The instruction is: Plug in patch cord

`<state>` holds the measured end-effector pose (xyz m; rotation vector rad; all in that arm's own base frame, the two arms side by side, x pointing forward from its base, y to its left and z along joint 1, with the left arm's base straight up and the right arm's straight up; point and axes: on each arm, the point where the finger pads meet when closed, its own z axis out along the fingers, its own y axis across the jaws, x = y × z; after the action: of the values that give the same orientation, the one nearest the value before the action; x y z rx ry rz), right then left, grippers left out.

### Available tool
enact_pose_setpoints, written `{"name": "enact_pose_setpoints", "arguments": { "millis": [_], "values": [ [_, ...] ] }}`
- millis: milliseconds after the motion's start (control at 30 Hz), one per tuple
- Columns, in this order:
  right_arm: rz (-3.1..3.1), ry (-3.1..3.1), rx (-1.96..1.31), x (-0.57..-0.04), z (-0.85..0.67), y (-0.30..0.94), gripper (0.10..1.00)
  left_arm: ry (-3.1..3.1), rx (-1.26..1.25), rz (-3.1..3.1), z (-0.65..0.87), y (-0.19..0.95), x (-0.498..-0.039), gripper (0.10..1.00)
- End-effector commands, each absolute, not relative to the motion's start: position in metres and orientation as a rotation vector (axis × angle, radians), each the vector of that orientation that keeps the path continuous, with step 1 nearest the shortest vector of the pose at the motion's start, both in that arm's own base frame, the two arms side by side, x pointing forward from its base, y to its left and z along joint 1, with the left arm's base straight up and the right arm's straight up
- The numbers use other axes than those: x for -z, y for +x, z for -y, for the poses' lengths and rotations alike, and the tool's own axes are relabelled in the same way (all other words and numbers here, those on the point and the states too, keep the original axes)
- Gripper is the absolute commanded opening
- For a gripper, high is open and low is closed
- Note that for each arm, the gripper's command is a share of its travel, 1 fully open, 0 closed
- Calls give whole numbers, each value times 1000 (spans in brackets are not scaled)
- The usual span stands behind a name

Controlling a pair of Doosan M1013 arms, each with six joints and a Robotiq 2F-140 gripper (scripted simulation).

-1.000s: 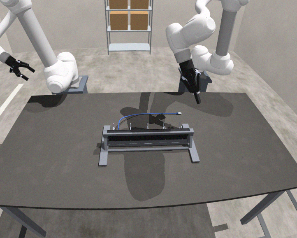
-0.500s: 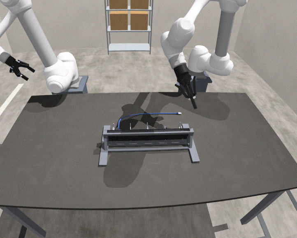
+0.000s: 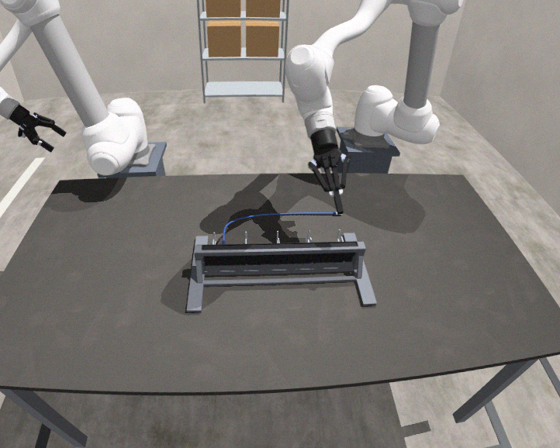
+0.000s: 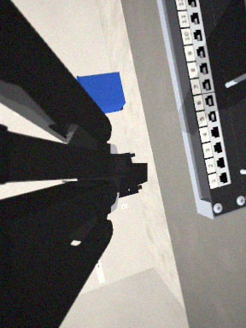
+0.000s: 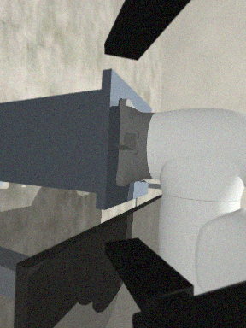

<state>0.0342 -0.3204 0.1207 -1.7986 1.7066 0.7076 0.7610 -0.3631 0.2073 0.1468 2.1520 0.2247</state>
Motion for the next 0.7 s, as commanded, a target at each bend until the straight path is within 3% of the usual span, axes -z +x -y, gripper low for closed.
{"name": "enact_pose_setpoints", "arguments": {
  "millis": [0,233,667],
  "values": [
    [-1707,-1799,-707,-121,321,34,1000,90,-123,-2082,382,761,-203,99],
    [-1707,-1799,-707,-121,321,34,1000,37,6,-2068,408,754,-193,99],
    [-1707,-1799,-707,-121,321,34,1000,32,21,-2068,411,753,-191,99]
  ]
}}
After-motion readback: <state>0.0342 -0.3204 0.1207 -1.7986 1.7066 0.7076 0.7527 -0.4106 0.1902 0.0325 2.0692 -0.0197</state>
